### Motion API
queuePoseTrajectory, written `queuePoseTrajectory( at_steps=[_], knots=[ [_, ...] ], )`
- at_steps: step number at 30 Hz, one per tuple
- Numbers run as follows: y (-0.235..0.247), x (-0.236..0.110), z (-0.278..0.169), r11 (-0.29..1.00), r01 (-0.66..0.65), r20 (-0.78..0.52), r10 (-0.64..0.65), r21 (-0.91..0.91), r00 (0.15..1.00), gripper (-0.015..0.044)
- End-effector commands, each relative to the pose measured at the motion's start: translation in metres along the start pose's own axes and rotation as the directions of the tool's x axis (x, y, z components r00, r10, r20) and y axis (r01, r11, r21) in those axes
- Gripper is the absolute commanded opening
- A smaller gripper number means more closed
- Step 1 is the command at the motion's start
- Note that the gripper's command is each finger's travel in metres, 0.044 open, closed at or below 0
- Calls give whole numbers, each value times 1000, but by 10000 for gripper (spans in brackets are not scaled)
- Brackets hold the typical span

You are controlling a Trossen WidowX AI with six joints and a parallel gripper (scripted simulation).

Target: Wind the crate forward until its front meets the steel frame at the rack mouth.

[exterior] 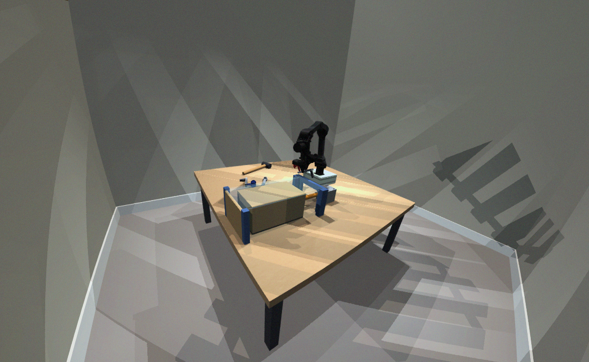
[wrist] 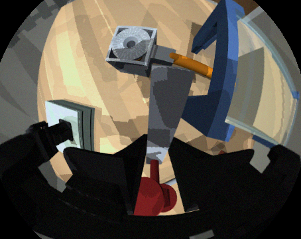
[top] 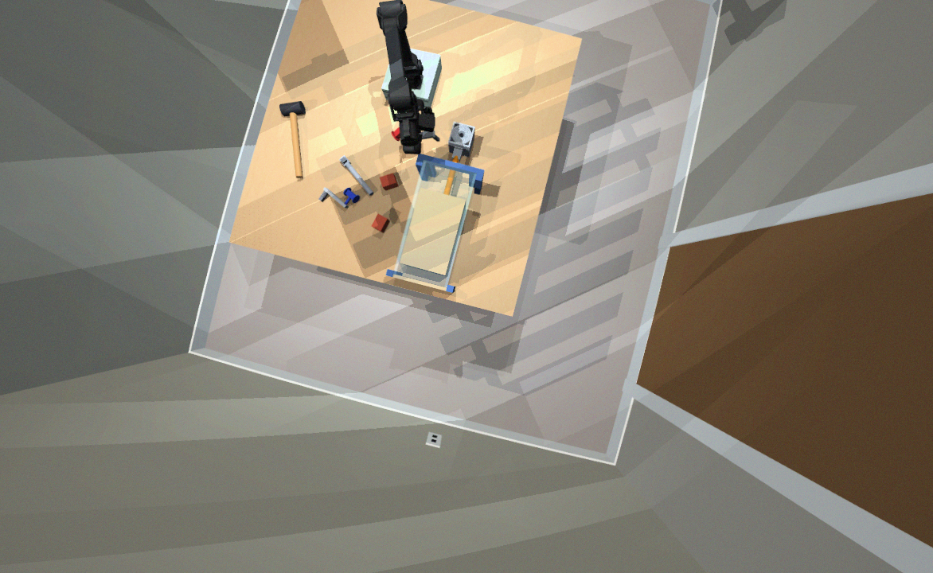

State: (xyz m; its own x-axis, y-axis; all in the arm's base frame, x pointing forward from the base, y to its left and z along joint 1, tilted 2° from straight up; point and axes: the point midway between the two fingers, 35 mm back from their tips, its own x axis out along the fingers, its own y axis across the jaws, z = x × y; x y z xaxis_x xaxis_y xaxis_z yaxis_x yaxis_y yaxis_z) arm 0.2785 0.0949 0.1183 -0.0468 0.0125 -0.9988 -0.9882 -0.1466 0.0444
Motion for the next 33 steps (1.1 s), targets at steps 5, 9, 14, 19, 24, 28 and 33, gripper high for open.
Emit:
queuePoseTrajectory(
  at_steps=[5, 9, 14, 19, 24, 28, 33],
  knots=[
    [6, -2, 39, 985, -21, -37, 15, -173, 999, 0],
    [10, -4, 57, 968, -30, -59, 15, -249, 998, 0],
    [17, -6, 77, 941, -38, -90, 8, -337, 996, 0],
    [24, -8, 95, 910, -43, -129, -12, -412, 992, 0],
    [32, -11, 111, 878, -42, -175, -48, -477, 983, 0],
    [35, -15, 116, 872, -25, -225, -99, -490, 969, 0],
    [37, -19, 118, 873, -4, -277, -150, -488, 949, 0]
  ],
)
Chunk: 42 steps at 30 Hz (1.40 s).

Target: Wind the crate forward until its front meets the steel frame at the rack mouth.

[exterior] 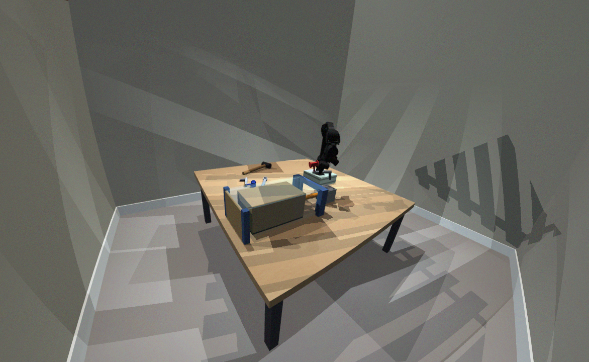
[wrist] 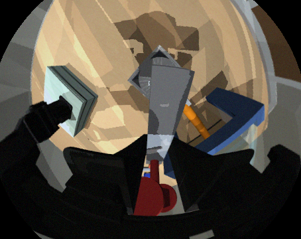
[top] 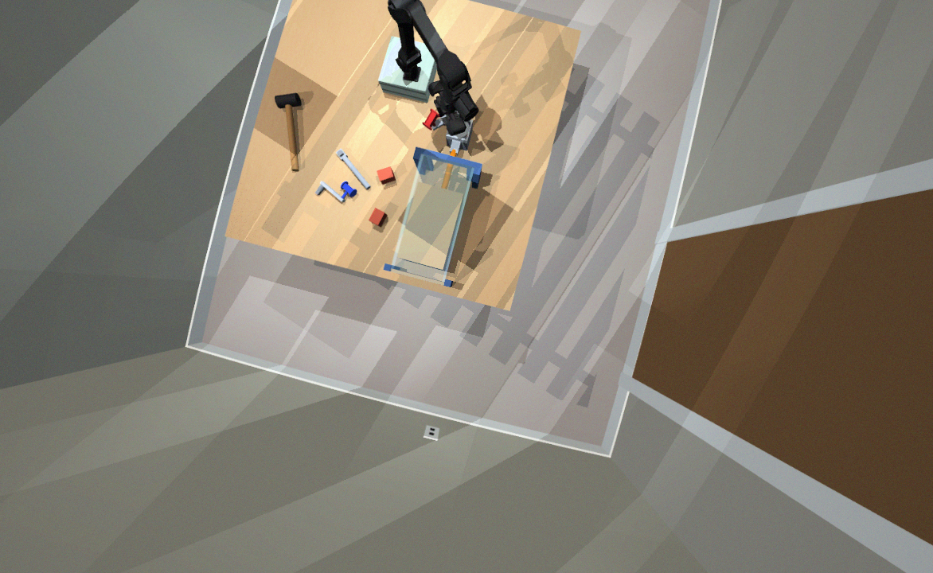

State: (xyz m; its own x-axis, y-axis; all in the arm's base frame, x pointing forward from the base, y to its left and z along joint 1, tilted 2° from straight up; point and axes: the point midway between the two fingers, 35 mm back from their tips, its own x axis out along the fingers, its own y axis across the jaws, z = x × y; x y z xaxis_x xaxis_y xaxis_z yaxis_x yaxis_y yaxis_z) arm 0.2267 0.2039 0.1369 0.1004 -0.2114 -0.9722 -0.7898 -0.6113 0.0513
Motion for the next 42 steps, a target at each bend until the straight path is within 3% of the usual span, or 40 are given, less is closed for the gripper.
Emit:
queuePoseTrajectory(
  at_steps=[1, 9, 42],
  knots=[
    [0, -5, 1, 1000, 20, -64, -19, 8, 998, 0],
    [2, -12, 3, 998, 52, -181, -47, 22, 982, 0],
    [-1, 29, 11, 998, 51, -185, -46, 25, 982, 0]
  ],
)
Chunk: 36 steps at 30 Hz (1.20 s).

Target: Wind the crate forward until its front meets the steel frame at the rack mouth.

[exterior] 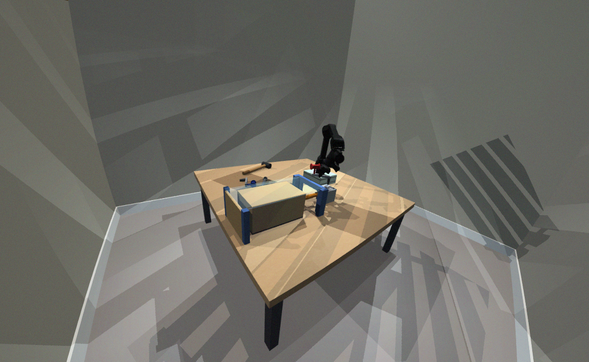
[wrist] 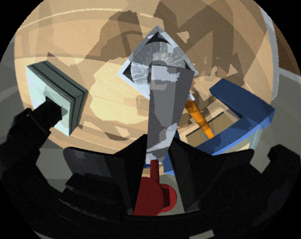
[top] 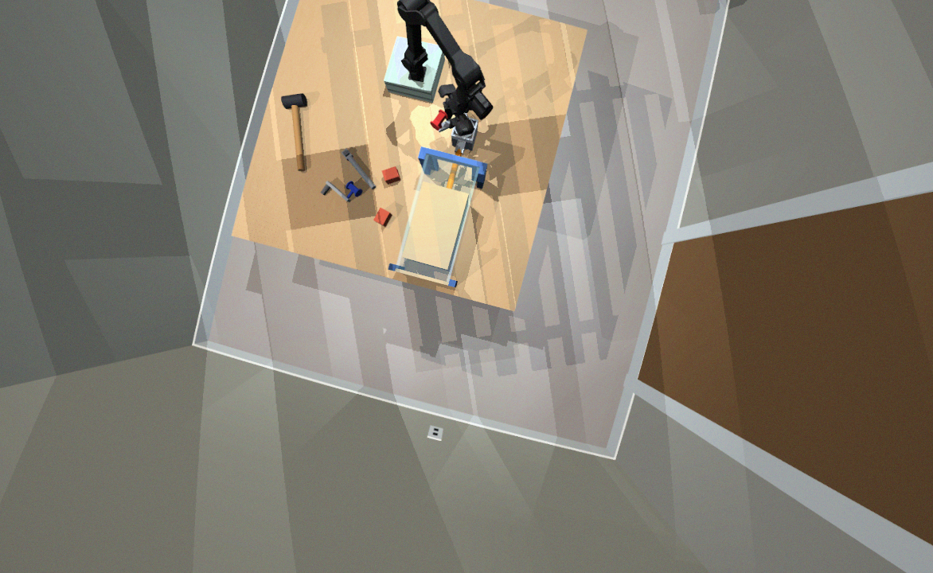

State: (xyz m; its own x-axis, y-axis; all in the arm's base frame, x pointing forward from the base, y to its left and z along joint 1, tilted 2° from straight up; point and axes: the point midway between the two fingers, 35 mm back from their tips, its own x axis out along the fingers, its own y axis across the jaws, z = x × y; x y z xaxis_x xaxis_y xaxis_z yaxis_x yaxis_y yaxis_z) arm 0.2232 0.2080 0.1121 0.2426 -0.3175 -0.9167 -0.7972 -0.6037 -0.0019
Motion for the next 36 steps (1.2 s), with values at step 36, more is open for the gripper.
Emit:
queuePoseTrajectory(
  at_steps=[36],
  knots=[
    [0, 20, 9, 1000, 1, -6, -1, 2, 1000, 0]
  ],
)
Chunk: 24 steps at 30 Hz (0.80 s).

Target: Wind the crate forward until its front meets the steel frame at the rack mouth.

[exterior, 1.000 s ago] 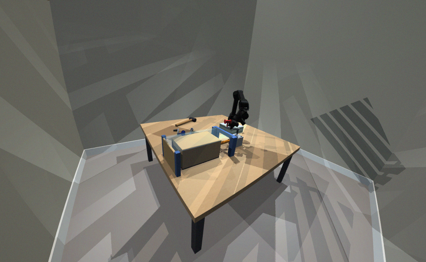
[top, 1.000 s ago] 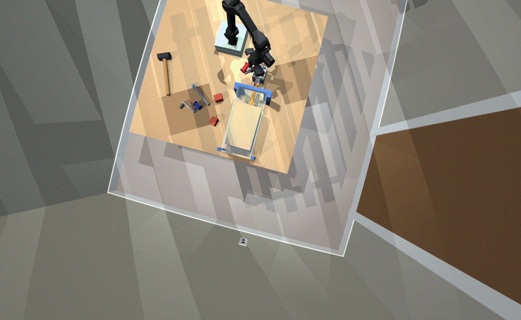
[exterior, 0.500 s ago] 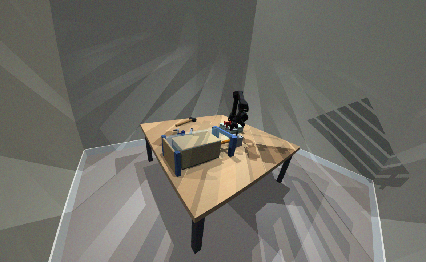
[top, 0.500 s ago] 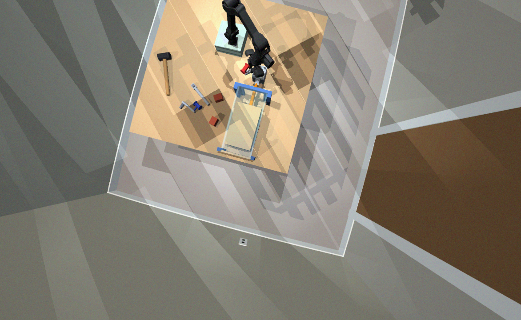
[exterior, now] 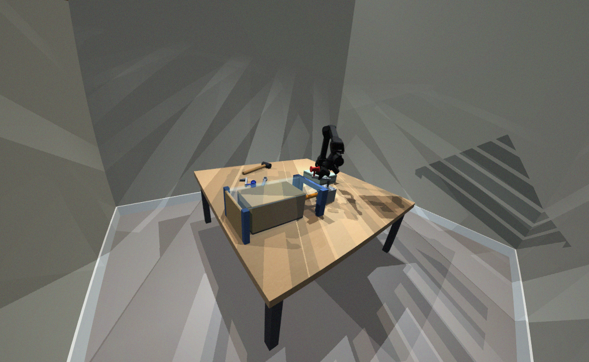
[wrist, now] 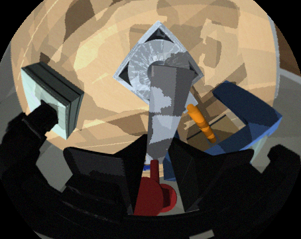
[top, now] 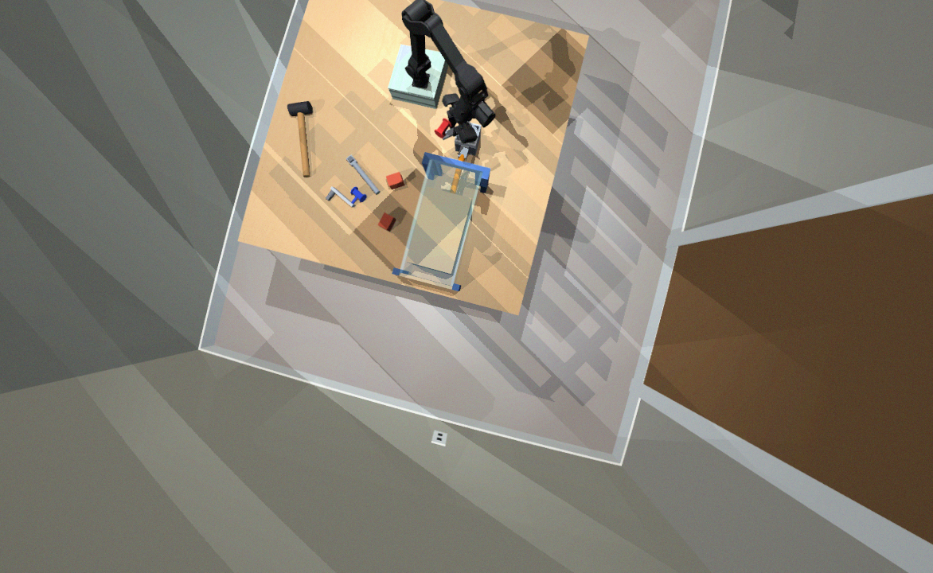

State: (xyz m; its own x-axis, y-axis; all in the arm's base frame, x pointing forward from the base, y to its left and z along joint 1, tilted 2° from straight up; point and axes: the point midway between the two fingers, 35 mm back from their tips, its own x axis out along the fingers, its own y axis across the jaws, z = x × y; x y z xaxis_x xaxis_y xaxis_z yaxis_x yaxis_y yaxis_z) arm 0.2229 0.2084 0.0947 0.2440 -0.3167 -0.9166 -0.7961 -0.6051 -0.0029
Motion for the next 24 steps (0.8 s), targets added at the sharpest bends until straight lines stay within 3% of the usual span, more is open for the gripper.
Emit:
queuePoseTrajectory(
  at_steps=[1, 24],
  knots=[
    [0, 6, 2, 1000, -1, -6, 1, 4, 1000, 0],
    [1, 17, 5, 1000, -3, -1, 3, 3, 1000, 0]
  ],
)
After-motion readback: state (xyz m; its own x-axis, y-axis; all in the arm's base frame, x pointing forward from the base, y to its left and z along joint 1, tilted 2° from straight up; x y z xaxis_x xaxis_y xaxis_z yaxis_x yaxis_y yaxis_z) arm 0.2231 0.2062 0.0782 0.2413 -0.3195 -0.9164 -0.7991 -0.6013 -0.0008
